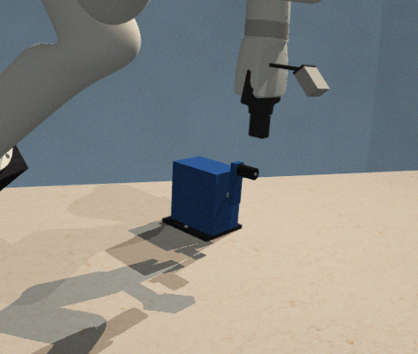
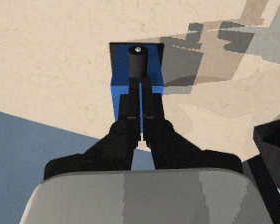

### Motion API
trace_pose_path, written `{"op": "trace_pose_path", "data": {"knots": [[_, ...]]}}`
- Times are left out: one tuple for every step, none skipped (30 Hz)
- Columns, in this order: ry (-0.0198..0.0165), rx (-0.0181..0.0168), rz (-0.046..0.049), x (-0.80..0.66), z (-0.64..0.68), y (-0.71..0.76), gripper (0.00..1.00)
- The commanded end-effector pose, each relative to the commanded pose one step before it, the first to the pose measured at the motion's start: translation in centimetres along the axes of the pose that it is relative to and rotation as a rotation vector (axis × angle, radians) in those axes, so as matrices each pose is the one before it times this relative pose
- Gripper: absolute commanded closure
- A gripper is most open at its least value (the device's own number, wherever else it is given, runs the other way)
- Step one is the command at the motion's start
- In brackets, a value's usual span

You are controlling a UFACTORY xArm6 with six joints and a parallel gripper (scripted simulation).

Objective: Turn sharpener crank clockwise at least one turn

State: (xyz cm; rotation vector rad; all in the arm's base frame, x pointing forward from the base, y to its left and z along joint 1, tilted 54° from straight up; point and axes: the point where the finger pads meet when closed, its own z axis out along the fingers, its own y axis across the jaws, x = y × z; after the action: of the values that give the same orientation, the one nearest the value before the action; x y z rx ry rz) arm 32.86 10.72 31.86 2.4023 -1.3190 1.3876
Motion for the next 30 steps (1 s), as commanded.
{"op": "trace_pose_path", "data": {"knots": [[0.00442, 0.00167, 0.05466, 0.035, -0.065, -0.074, 1.00], [0.00000, 0.00000, 0.00173, 0.000, 0.000, 0.000, 1.00], [0.00000, 0.00000, 0.00069, 0.000, 0.000, 0.000, 1.00], [0.00000, 0.00000, 0.00013, 0.000, 0.000, 0.000, 1.00], [0.00000, 0.00000, 0.00001, 0.000, 0.000, 0.000, 1.00], [0.00000, 0.00000, 0.00000, 0.000, 0.000, 0.000, 0.46], [0.00000, 0.00000, 0.00000, 0.000, 0.000, 0.000, 0.46], [0.00000, 0.00000, 0.00000, 0.000, 0.000, 0.000, 0.46], [0.00000, 0.00000, 0.00000, 0.000, 0.000, 0.000, 0.46], [0.00000, 0.00000, 0.00000, 0.000, 0.000, 0.000, 0.46], [0.00000, 0.00000, 0.00000, 0.000, 0.000, 0.000, 0.46], [0.00000, 0.00000, 0.00000, 0.000, 0.000, 0.000, 0.46], [0.00000, 0.00000, 0.00000, 0.000, 0.000, 0.000, 0.46], [0.00000, 0.00000, 0.00000, 0.000, 0.000, 0.000, 0.46], [0.00000, 0.00000, 0.00000, 0.000, 0.000, 0.000, 0.46], [0.00000, 0.00000, 0.00000, 0.000, 0.000, 0.000, 0.46], [0.00000, 0.00000, 0.00000, 0.000, 0.000, 0.000, 0.46], [0.00000, 0.00000, 0.00000, 0.000, 0.000, 0.000, 0.46], [0.00000, 0.00000, 0.00000, 0.000, 0.000, 0.000, 0.46], [0.00000, 0.00000, 0.00000, 0.000, 0.000, 0.000, 0.46], [0.00000, 0.00000, 0.00000, 0.000, 0.000, 0.000, 0.46], [0.00000, 0.00000, 0.00000, 0.000, 0.000, 0.000, 0.46], [0.00000, 0.00000, 0.00000, 0.000, 0.000, 0.000, 0.46], [0.00000, 0.00000, 0.00000, 0.000, 0.000, 0.000, 0.46], [0.00000, 0.00000, 0.00000, 0.000, 0.000, 0.000, 0.46], [0.00000, 0.00000, 0.00000, 0.000, 0.000, 0.000, 0.46], [0.00000, 0.00000, 0.00000, 0.000, 0.000, 0.000, 0.46], [0.00000, 0.00000, 0.00000, 0.000, 0.000, 0.000, 0.46], [0.00000, 0.00000, 0.00000, 0.000, 0.000, 0.000, 0.46], [0.00000, 0.00000, 0.00000, 0.000, 0.000, 0.000, 0.46]]}}
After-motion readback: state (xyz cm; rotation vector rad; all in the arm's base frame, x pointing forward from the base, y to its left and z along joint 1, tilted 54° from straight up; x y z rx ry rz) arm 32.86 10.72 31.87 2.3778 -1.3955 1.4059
